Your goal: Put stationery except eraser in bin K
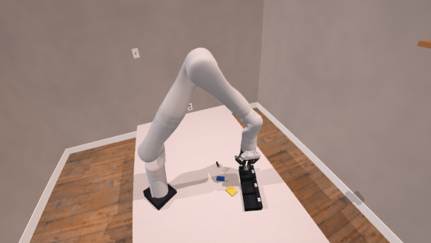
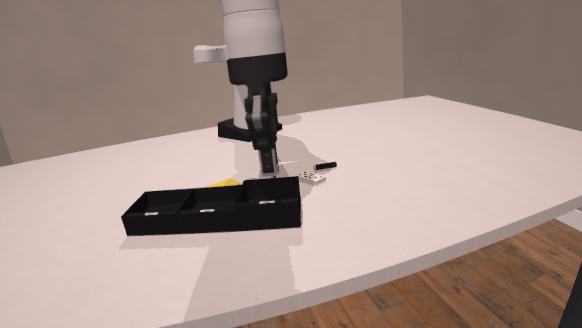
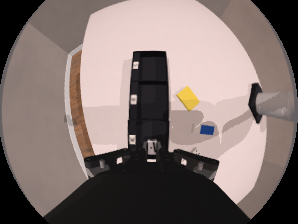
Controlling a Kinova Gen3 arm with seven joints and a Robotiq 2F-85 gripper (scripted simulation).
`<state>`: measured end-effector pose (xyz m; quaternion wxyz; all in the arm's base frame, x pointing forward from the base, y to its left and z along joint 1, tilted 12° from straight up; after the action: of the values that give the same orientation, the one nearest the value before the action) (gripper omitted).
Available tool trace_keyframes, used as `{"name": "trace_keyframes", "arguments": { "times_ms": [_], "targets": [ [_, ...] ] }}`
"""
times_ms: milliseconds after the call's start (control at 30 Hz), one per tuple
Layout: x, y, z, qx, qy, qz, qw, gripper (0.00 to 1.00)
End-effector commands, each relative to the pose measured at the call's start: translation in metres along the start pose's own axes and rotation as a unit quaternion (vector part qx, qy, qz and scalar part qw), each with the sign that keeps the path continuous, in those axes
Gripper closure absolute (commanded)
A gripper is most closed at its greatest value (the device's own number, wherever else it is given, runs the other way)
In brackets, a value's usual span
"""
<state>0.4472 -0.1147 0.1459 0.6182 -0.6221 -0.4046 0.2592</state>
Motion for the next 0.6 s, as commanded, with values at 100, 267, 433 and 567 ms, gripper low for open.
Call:
{"name": "trace_keyframes", "arguments": {
  "times_ms": [100,267,433,567],
  "targets": [
    [-0.0016,-0.0006,-0.0007,-0.001,0.001,0.000,1.000,0.90],
    [-0.0026,-0.0006,-0.0009,-0.001,0.001,0.000,1.000,0.90],
    [-0.0031,-0.0006,-0.0010,-0.001,0.001,0.000,1.000,0.90],
    [-0.0032,-0.0006,-0.0011,-0.001,0.001,0.000,1.000,0.90]
  ]
}}
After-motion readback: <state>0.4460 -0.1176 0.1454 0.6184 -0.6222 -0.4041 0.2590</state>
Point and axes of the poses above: the point where the finger pads meet when closed, its own y axis out along the fingers, its own z axis across the jaws, x = y × z, the point moved 2 cm from there along -y, back along the fingers, and after that the axes turned 9 degrees about y, right-handed, at the moved point
